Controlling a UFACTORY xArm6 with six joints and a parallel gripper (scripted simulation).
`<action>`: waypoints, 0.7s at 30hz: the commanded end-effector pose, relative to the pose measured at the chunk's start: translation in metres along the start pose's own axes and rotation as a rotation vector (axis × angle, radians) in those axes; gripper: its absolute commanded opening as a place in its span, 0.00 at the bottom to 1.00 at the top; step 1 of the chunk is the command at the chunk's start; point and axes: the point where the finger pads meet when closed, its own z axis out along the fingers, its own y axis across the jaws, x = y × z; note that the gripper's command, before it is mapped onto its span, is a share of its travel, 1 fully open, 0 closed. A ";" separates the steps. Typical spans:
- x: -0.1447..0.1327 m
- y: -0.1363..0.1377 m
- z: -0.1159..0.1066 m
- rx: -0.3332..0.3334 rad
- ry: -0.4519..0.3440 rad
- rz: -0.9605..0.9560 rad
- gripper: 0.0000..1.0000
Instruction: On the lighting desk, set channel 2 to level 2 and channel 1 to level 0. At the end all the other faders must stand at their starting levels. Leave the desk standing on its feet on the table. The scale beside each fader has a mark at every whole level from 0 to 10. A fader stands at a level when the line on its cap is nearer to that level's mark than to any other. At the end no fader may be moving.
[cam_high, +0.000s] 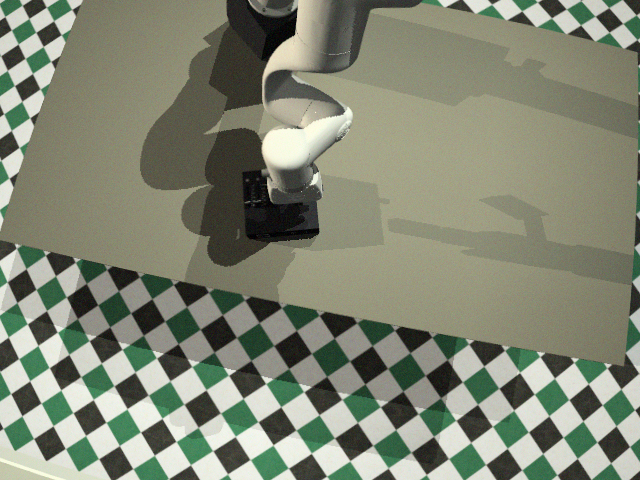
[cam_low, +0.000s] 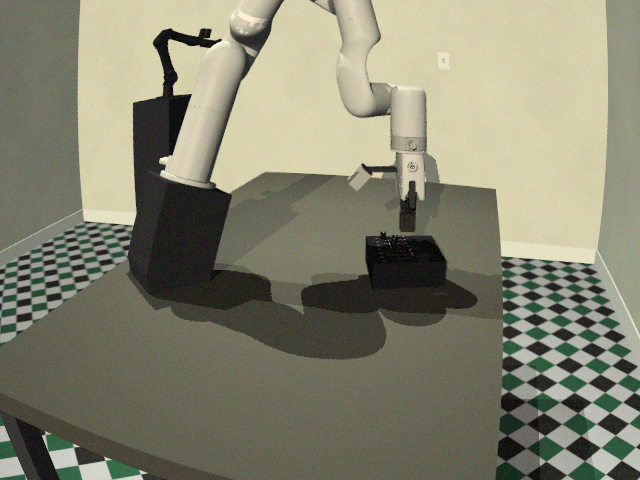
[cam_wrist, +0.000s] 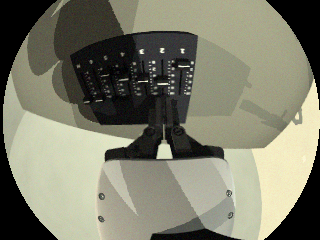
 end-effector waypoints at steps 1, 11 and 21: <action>-0.002 0.000 0.002 0.000 -0.003 0.000 0.00; -0.002 0.000 0.005 0.000 -0.003 0.000 0.00; -0.002 0.000 0.005 0.000 -0.003 0.000 0.00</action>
